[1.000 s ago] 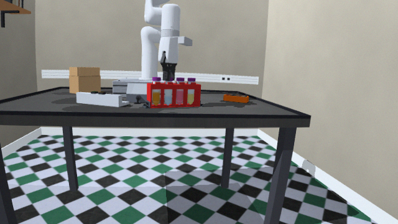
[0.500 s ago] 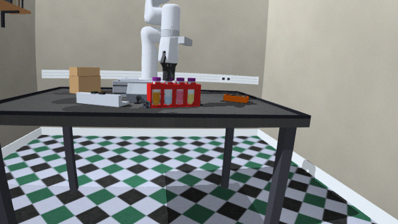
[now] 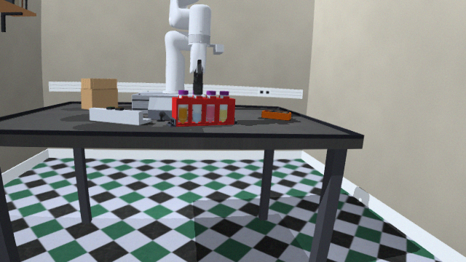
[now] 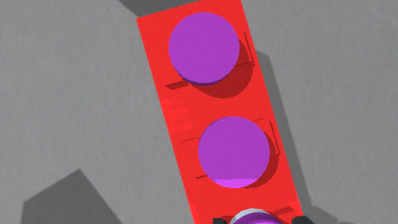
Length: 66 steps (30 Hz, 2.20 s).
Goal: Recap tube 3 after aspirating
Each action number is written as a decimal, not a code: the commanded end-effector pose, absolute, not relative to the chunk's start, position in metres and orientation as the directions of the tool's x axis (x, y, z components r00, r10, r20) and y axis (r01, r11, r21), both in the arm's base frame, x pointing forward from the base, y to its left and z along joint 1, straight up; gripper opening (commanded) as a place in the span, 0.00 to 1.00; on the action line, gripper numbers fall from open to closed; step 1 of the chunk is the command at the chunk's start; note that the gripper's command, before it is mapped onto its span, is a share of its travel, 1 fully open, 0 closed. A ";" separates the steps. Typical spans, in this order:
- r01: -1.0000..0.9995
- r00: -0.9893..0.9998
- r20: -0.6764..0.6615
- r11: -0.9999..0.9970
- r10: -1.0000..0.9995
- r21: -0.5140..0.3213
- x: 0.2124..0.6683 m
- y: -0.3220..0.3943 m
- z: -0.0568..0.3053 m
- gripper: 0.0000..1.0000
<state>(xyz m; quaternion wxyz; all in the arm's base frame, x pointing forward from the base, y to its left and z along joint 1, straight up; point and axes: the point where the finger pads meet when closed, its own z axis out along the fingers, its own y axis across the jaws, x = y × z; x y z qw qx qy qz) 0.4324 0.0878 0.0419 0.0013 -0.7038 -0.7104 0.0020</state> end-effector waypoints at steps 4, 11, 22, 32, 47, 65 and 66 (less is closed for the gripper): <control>0.908 -0.419 -0.007 0.419 0.908 -0.001 0.434 0.088 0.044 0.00; 0.773 -0.634 -0.006 0.634 0.773 -0.003 0.434 0.088 0.044 0.00; 0.491 -0.871 -0.005 0.871 0.491 -0.005 0.434 0.088 0.044 0.00; 0.491 -0.871 -0.005 0.871 0.491 -0.005 0.434 0.088 0.044 0.46; 0.852 -0.523 -0.006 0.523 0.852 -0.001 0.434 0.088 0.044 0.46; 0.958 0.288 -0.005 -0.288 0.958 0.004 0.434 0.088 0.044 0.46; 0.942 0.335 -0.005 -0.335 0.942 0.004 0.434 0.088 0.044 0.46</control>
